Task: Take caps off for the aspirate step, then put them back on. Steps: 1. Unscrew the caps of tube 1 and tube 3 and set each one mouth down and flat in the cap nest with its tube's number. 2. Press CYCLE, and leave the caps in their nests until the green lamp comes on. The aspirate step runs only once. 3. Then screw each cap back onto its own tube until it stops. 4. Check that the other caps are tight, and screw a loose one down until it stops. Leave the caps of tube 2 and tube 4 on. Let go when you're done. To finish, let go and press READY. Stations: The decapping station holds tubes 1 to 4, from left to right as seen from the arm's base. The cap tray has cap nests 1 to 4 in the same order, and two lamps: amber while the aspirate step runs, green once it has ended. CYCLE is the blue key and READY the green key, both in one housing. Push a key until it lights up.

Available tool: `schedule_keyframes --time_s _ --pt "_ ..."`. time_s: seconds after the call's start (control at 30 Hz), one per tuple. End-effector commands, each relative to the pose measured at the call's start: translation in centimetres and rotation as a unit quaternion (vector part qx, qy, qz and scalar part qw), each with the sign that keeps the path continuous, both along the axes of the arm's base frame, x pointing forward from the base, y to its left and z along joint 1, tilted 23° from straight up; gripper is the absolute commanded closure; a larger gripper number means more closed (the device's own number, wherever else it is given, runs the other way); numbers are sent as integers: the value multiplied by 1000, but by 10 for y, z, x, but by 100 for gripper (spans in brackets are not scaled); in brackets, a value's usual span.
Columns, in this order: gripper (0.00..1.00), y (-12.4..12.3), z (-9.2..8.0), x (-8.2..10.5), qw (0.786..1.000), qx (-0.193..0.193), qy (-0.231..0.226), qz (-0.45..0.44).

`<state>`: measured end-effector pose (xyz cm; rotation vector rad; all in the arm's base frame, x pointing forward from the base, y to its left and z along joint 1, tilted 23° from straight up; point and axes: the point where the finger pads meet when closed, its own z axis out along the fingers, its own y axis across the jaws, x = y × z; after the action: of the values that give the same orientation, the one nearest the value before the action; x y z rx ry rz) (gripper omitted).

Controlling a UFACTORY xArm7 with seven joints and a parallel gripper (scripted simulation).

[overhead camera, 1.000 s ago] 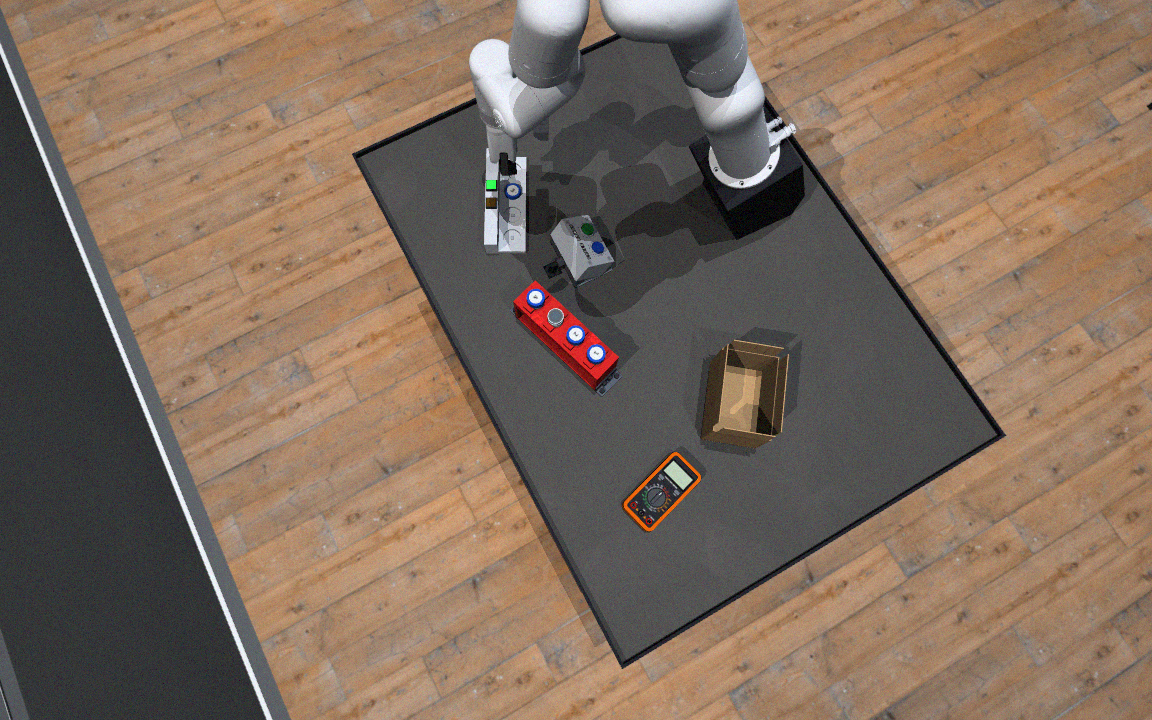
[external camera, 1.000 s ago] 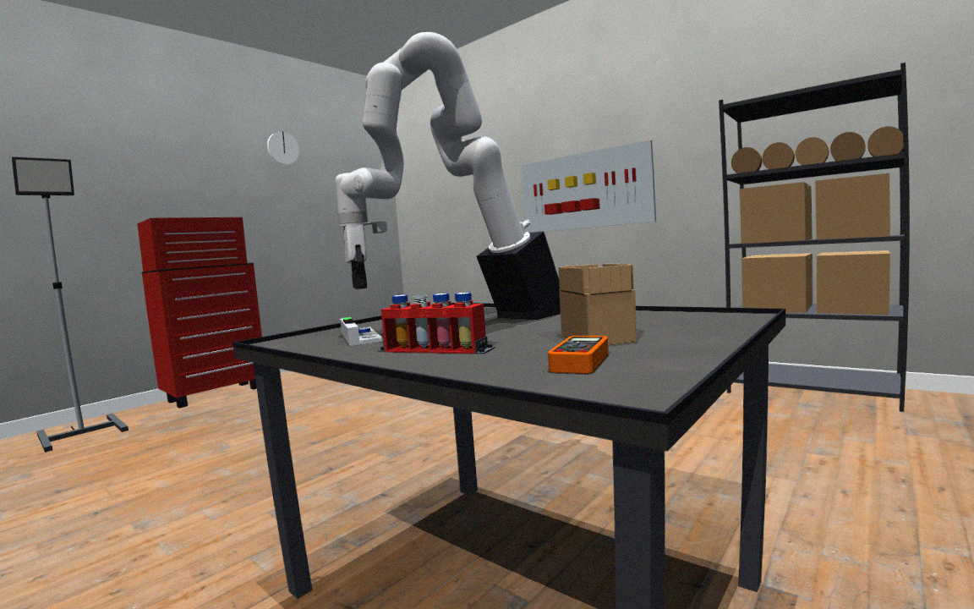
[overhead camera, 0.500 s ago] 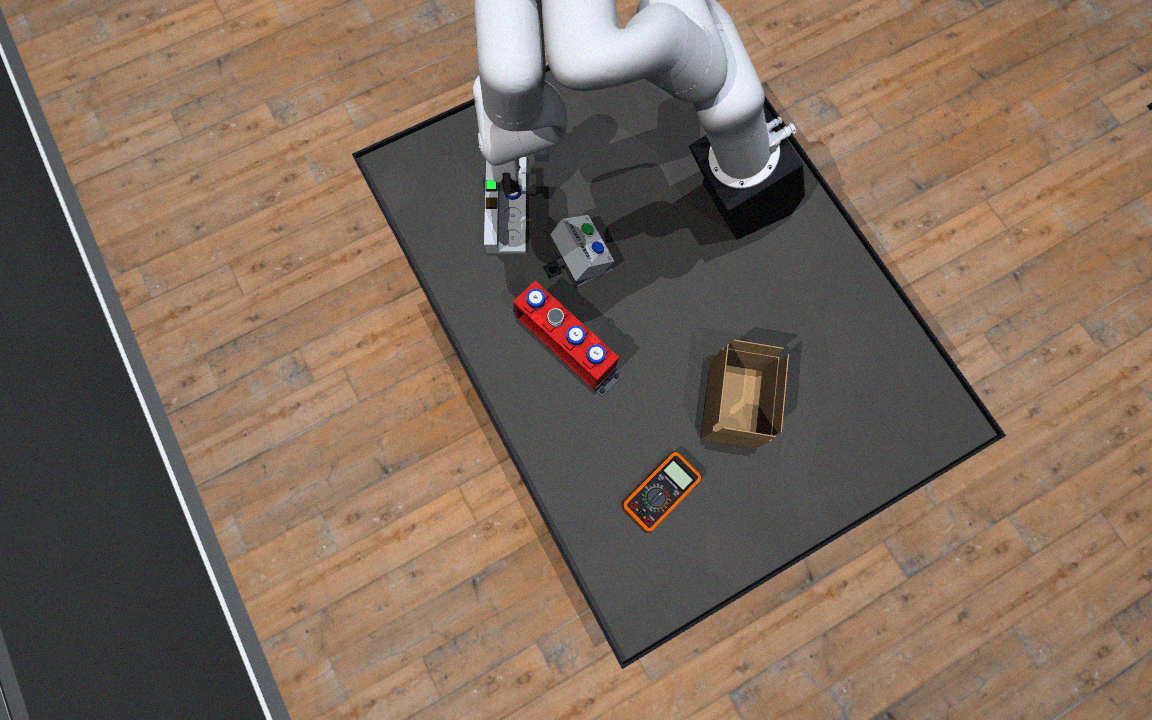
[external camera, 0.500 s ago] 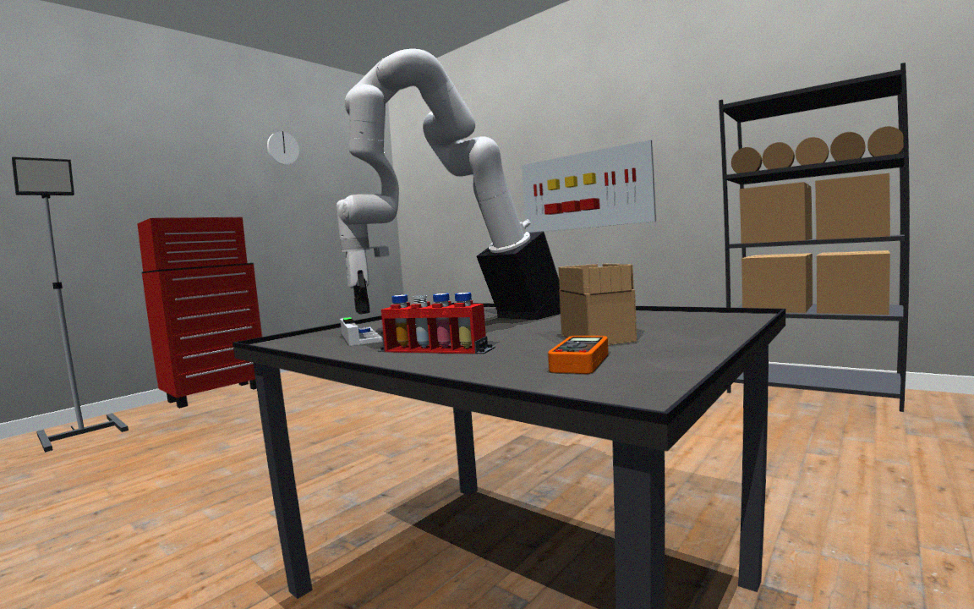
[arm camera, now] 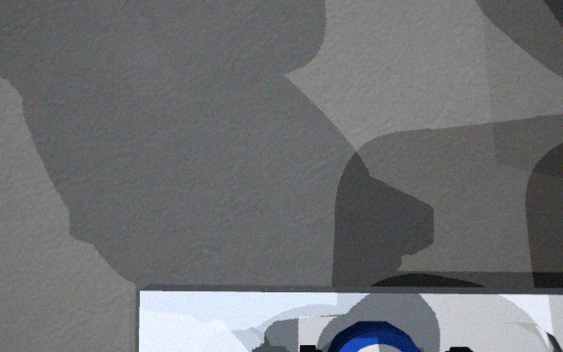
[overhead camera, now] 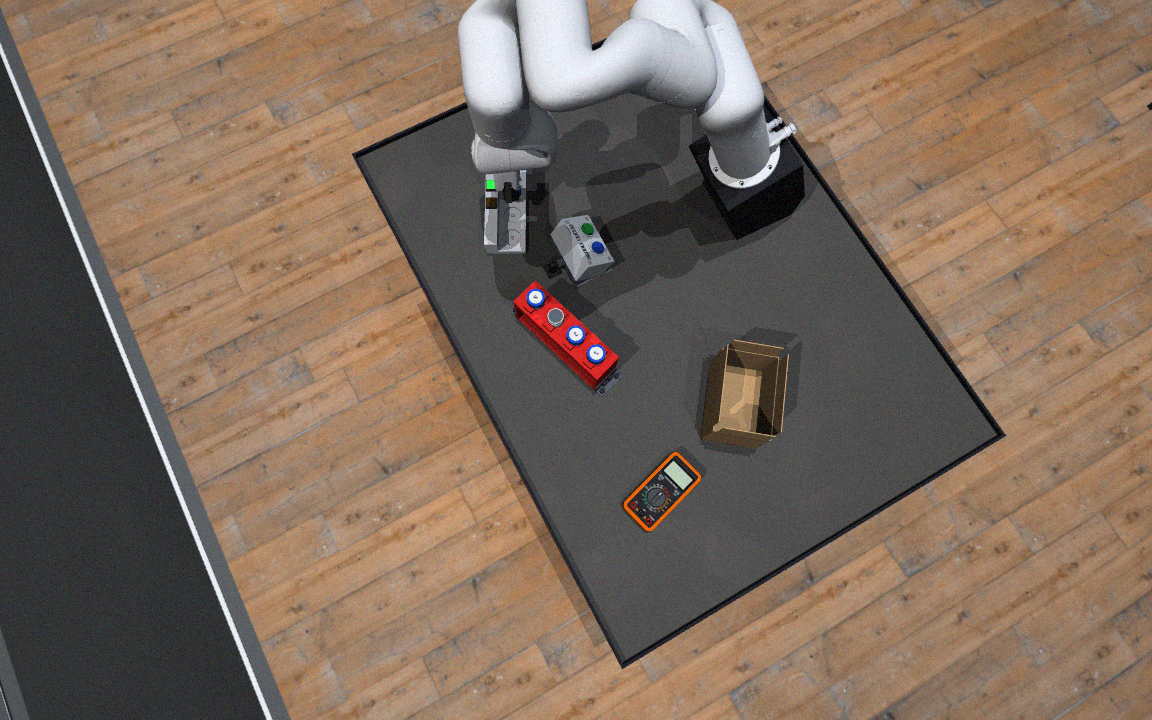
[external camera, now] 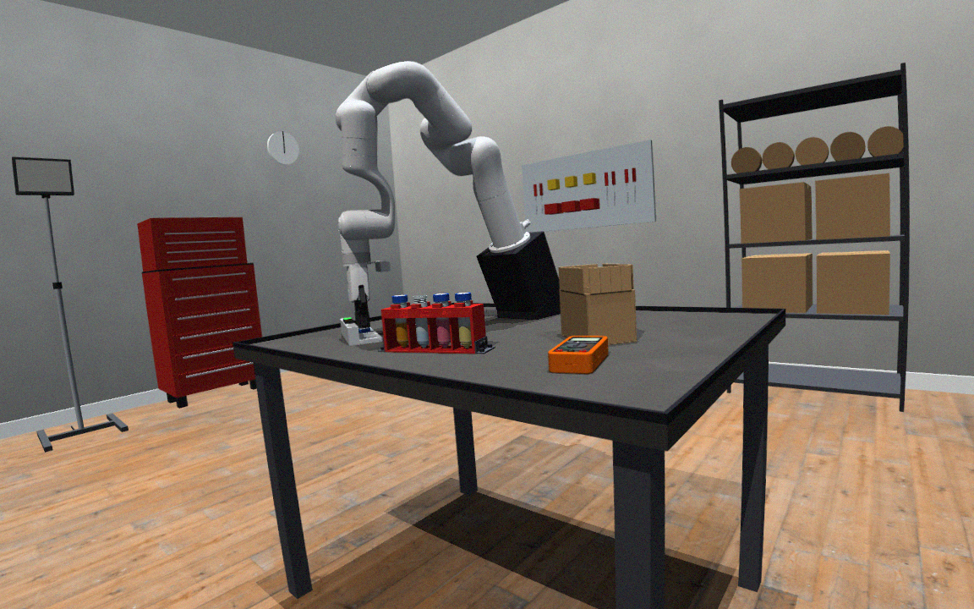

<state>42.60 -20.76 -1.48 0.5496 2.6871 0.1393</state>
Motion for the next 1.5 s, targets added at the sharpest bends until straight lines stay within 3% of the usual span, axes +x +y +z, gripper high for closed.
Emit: schedule_keyframes --time_s 0.0,0.83,0.87,1.33,1.47 --pt "54 -1 0 1 1000 -1 -1 -1" --pt "54 0 -9 4 1000 -1 -1 -1" --pt "100 0 -9 4 1000 -1 -1 -1" --pt "100 0 -9 4 1000 -1 -1 -1" --pt "100 0 10 -4 1000 -1 -1 -1"
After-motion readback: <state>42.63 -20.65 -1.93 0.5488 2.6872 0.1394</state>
